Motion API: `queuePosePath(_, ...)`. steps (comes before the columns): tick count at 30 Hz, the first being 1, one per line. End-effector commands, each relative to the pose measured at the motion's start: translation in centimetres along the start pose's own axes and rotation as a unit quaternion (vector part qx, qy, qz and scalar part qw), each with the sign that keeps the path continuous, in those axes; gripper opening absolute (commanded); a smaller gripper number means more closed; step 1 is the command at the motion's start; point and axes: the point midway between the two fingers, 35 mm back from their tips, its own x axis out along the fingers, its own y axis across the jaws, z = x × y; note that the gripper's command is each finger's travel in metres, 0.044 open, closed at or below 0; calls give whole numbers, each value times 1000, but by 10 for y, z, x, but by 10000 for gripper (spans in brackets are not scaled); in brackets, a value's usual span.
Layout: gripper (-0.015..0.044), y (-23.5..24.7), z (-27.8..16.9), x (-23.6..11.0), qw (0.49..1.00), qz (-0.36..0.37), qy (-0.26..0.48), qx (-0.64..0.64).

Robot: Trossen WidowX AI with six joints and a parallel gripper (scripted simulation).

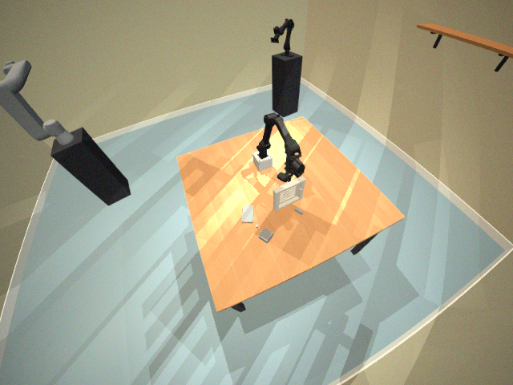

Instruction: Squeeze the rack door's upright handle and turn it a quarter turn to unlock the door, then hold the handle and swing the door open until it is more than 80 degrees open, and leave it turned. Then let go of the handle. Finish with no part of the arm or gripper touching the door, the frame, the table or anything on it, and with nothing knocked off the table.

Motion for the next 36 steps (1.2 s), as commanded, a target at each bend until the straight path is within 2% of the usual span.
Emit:
queuePosePath(1, 286, 0, 0, 0, 989, 1, 0, 148)
queuePosePath(9, 286, 0, 0, 0, 941, 1, 0, 340)
queuePosePath(18, 286, 0, 0, 0, 842, 1, 0, 539)
queuePosePath(27, 286, 0, 0, 0, 702, 1, 1, 712)
queuePosePath(36, 286, 0, 0, 0, 527, 0, 1, 850)
